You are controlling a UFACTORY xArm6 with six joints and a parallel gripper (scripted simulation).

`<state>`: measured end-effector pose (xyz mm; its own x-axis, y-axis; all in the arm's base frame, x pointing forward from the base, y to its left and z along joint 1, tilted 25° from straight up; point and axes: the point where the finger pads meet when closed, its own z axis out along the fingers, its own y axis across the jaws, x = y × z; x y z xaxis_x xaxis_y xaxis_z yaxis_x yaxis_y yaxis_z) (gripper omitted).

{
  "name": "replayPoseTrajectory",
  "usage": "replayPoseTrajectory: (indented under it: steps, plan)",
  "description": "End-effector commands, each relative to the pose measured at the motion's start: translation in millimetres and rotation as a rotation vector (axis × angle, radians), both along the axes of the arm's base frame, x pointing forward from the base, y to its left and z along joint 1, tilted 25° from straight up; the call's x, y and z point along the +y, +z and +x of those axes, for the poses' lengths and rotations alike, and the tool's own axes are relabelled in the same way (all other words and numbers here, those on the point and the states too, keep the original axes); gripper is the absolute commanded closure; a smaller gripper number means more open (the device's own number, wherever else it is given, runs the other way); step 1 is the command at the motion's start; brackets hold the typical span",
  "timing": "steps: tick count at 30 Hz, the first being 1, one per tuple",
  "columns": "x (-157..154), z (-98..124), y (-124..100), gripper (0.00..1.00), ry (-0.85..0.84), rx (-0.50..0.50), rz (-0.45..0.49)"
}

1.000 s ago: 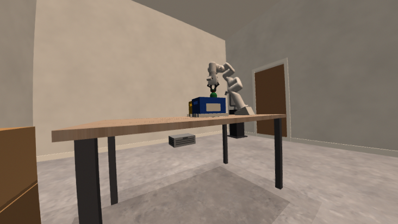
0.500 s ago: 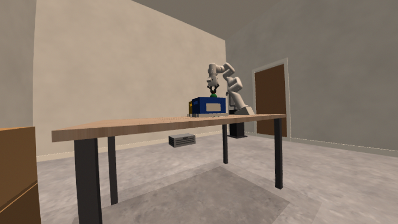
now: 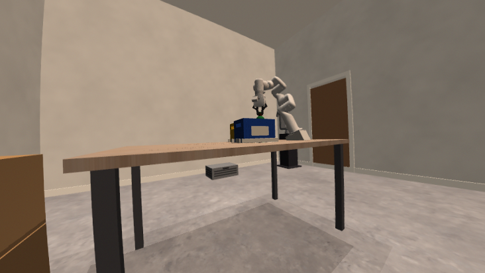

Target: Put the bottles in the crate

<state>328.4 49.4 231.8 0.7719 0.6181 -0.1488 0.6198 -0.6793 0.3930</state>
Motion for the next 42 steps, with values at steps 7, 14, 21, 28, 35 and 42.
replayPoseTrajectory:
  steps: [7,14,21,28,35,42]
  plan:
    - [-3,2,-7,1.0,0.001,-0.004,0.002]
    - [-6,3,-13,1.0,0.001,-0.004,0.002]
    - [-8,4,-18,1.0,0.001,-0.004,0.002]
    - [-11,5,-25,1.0,0.001,-0.004,0.002]
    - [-13,6,-29,1.0,0.001,-0.004,0.002]
    - [-15,7,-36,1.0,0.001,-0.004,0.002]
